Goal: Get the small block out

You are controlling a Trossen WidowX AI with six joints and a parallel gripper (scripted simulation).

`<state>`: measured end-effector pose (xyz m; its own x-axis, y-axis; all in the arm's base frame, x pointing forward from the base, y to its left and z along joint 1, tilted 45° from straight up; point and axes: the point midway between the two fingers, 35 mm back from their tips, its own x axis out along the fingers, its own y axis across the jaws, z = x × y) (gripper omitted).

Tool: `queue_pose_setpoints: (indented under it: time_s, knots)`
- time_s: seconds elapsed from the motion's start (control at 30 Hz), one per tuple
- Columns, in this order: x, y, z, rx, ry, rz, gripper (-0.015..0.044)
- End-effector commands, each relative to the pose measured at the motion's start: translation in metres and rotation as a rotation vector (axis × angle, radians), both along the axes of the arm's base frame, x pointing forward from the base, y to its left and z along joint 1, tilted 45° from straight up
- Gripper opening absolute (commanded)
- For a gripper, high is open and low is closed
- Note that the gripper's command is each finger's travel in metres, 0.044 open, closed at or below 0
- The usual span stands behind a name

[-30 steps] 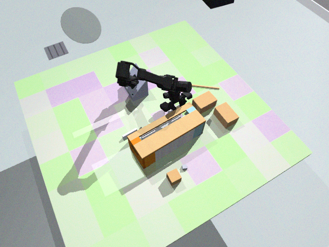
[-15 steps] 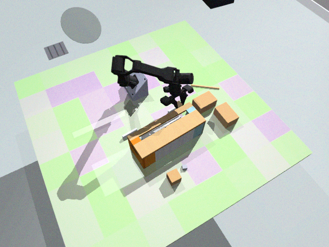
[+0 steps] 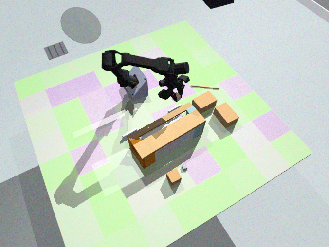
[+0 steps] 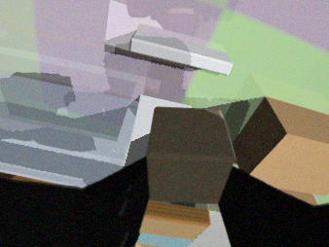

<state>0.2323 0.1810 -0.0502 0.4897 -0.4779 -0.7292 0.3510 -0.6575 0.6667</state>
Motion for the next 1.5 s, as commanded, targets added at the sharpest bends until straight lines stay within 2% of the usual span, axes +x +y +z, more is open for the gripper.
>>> queue_pose_setpoints:
  time_s: [0.0,0.27,1.47]
  knots:
    - [-0.012,0.012,0.019,0.002,0.057,0.085,0.0]
    - [-0.033,0.024,0.045,-0.007,0.142,0.218,0.0]
    - [-0.033,0.024,0.045,-0.007,0.142,0.218,0.0]
